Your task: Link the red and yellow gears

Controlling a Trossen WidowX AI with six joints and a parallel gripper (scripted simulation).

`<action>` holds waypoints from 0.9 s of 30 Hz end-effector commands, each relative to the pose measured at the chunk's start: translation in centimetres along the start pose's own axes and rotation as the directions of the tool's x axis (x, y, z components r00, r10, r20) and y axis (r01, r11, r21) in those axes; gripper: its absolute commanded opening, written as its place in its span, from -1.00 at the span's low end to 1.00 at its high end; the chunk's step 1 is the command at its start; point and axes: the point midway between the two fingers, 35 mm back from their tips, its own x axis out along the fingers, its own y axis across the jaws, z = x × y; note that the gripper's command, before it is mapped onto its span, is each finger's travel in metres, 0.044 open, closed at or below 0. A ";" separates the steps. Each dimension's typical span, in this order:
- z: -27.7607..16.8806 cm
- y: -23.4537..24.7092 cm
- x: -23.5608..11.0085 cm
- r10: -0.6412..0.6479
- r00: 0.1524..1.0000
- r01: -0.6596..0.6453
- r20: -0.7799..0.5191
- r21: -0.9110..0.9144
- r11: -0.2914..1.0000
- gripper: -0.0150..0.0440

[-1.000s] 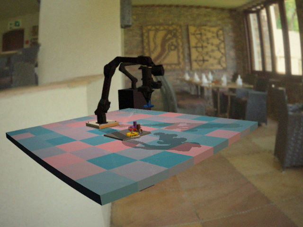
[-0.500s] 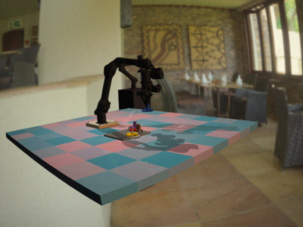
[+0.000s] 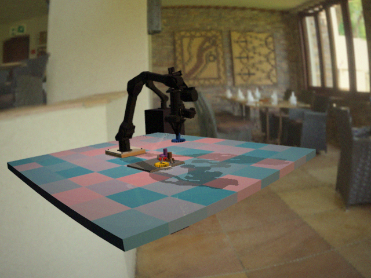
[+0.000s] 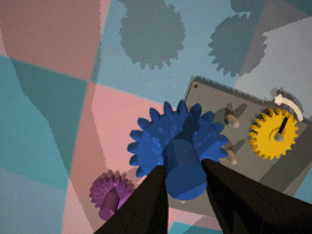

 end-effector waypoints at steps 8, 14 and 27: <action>-0.4 -2.7 1.7 0.004 1.000 -0.004 -0.011 -0.008 1.000 -0.49; -0.8 -4.3 2.4 0.002 1.000 -0.002 -0.011 -0.011 1.000 -0.49; -1.6 -7.1 3.7 -0.001 1.000 0.001 -0.013 -0.017 1.000 -0.49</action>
